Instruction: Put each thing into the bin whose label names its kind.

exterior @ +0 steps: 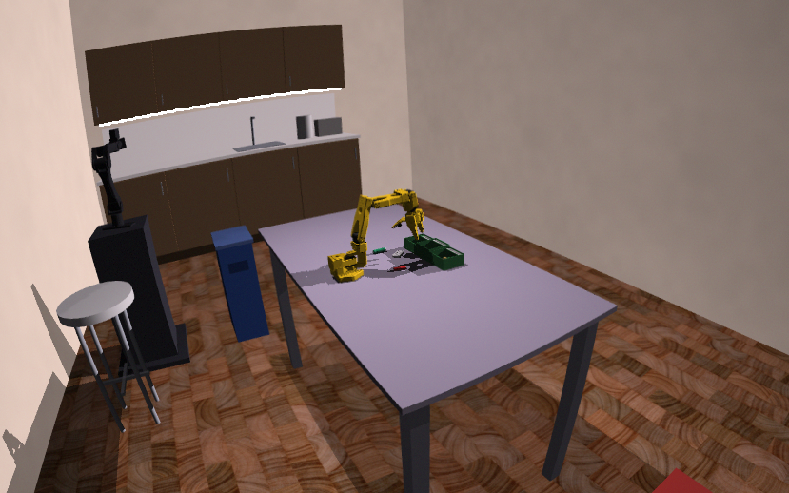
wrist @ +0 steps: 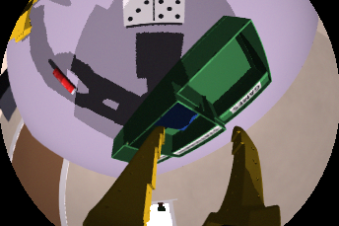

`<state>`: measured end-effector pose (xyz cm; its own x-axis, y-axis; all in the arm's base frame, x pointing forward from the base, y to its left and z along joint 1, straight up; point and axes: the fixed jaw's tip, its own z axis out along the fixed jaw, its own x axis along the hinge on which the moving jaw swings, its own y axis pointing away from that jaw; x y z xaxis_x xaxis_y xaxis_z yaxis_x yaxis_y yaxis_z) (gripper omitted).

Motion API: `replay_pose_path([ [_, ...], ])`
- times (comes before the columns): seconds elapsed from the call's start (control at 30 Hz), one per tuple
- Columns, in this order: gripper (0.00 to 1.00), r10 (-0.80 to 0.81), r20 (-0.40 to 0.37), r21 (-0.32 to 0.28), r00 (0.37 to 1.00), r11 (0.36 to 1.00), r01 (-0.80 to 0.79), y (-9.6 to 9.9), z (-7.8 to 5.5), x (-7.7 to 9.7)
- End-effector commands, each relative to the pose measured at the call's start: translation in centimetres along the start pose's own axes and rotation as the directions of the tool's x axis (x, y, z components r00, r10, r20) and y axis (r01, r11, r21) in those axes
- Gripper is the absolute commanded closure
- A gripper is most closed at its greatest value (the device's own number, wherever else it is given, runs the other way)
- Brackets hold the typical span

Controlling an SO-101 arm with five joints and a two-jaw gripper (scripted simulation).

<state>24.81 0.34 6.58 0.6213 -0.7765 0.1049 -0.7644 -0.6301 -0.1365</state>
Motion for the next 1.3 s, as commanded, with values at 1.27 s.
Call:
replay_pose_path([
  [1.27, 0.71, 0.947, -0.019, -0.074, 0.319, 0.317, -0.945, -0.5, -1.2, -7.3],
])
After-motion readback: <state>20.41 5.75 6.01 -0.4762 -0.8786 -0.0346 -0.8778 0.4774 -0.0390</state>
